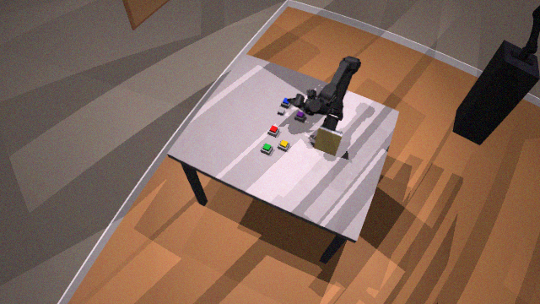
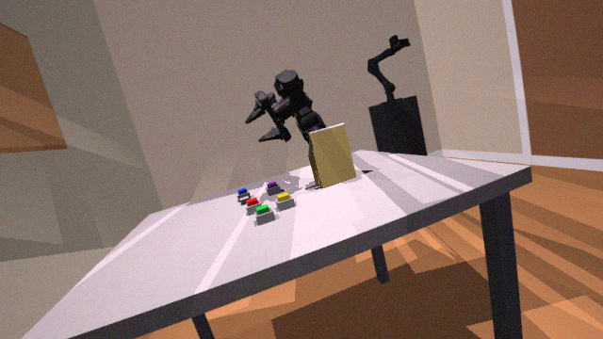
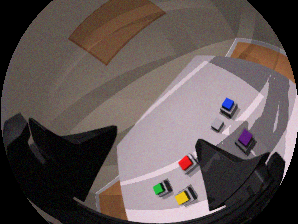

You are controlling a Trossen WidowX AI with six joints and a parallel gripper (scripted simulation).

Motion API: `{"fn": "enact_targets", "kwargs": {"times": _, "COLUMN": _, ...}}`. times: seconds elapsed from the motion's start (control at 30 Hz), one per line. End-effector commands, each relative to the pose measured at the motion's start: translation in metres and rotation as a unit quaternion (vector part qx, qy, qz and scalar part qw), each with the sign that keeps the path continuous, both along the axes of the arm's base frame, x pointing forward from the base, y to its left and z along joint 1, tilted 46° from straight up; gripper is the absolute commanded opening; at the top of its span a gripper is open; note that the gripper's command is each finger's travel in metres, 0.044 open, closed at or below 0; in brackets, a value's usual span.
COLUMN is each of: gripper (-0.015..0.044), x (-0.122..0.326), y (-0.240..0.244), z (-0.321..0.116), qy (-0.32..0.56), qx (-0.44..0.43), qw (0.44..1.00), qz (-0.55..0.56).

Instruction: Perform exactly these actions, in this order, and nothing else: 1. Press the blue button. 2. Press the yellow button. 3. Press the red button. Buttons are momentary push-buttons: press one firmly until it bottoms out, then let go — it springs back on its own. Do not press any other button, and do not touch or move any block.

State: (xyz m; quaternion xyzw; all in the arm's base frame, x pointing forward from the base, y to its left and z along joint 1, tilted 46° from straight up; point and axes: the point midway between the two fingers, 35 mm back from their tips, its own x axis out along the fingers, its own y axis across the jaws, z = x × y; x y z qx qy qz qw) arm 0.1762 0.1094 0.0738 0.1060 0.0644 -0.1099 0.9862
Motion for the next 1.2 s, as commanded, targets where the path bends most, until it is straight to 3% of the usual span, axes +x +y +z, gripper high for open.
{"fn": "enact_targets", "kwargs": {"times": 0.0, "gripper": 0.04, "x": 0.0, "y": 0.0, "z": 0.0, "qy": 0.002, "qx": -0.002, "qw": 1.0, "qz": -0.001}}
{"fn": "enact_targets", "kwargs": {"times": 0.3, "gripper": 0.04, "x": 0.037, "y": -0.008, "z": 0.003, "qy": 0.131, "qx": -0.143, "qw": 0.978, "qz": -0.082}}
{"fn": "enact_targets", "kwargs": {"times": 0.6, "gripper": 0.04, "x": 0.101, "y": -0.062, "z": 0.027, "qy": 0.378, "qx": -0.297, "qw": 0.865, "qz": -0.147}}
{"fn": "enact_targets", "kwargs": {"times": 0.93, "gripper": 0.04, "x": 0.134, "y": -0.154, "z": 0.059, "qy": 0.6, "qx": -0.323, "qw": 0.725, "qz": -0.101}}
{"fn": "enact_targets", "kwargs": {"times": 1.17, "gripper": 0.04, "x": 0.135, "y": -0.17, "z": 0.064, "qy": 0.629, "qx": -0.318, "qw": 0.704, "qz": -0.086}}
